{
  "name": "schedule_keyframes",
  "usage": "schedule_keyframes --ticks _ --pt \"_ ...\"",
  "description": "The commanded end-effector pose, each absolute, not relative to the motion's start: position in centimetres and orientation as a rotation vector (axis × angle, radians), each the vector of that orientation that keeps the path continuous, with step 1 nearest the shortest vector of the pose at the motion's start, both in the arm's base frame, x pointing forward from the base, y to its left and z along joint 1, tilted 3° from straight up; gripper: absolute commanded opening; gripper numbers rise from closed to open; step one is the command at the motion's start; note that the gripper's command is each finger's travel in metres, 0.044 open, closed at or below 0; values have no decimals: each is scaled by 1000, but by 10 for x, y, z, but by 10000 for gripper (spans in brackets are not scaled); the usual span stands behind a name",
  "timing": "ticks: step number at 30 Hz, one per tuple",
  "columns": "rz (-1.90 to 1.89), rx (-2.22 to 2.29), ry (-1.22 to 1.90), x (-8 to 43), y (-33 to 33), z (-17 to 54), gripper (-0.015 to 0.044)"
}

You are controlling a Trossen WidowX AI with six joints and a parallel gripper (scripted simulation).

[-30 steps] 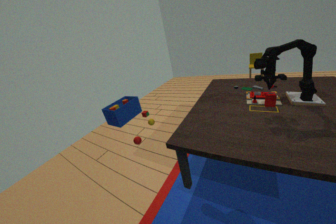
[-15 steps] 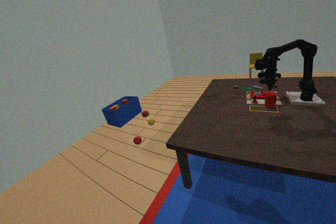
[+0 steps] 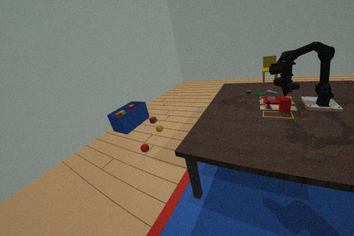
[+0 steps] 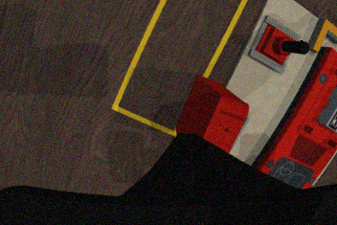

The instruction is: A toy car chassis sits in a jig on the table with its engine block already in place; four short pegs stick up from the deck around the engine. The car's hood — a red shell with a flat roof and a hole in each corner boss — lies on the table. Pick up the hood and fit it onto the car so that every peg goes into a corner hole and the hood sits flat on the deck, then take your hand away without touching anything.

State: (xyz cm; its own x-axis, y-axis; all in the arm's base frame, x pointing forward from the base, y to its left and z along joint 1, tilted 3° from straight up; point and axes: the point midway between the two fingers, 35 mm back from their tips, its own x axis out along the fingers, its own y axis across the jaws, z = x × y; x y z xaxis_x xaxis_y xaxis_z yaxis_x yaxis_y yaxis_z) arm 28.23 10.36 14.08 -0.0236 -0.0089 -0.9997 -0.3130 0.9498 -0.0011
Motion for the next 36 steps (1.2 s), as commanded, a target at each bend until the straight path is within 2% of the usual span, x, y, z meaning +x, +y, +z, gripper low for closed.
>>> schedule_keyframes --ticks 1,15,23,32,36 --pt "708 -702 1481 278 105 136 0" --pt "1469 -1440 1057 273 107 131 0" --pt "1865 -1821 655 270 108 128 0" --pt "2239 -2179 50 267 110 125 0" --pt "2264 -2202 -3 266 110 124 0"
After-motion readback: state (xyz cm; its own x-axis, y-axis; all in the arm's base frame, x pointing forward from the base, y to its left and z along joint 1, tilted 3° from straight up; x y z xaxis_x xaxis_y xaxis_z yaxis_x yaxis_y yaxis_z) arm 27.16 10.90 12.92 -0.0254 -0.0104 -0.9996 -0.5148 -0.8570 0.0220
